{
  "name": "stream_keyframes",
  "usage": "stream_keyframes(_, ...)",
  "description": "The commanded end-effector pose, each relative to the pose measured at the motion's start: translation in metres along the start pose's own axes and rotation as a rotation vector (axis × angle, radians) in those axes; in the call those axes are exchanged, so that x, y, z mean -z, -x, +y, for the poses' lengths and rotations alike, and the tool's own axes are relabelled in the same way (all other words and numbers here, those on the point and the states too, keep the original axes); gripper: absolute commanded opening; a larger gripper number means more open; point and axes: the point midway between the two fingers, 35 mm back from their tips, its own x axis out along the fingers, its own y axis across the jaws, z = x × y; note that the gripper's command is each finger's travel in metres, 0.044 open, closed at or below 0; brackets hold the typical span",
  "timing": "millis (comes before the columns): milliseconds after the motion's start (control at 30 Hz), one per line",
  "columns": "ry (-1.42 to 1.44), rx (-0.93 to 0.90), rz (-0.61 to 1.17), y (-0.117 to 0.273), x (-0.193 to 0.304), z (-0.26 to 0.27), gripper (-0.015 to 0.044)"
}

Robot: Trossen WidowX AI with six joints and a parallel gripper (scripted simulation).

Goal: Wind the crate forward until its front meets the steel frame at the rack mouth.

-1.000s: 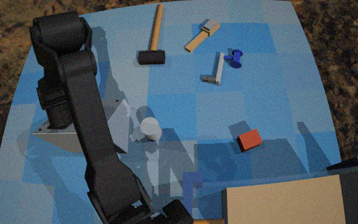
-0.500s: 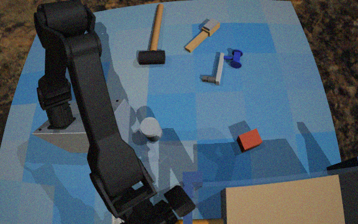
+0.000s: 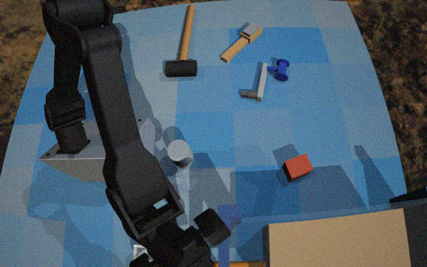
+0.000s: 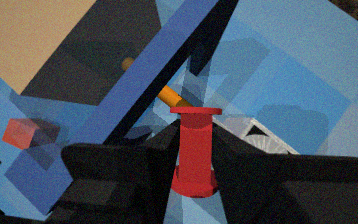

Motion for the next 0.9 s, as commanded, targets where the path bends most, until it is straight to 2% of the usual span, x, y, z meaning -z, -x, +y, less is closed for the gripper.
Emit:
stream_keyframes(0,-0.009,-0.013,0.028,0.004,0.015,0.005,0.0)
stream_keyframes(867,-0.01,-0.013,0.031,0.023,0.054,0.005,0.0)
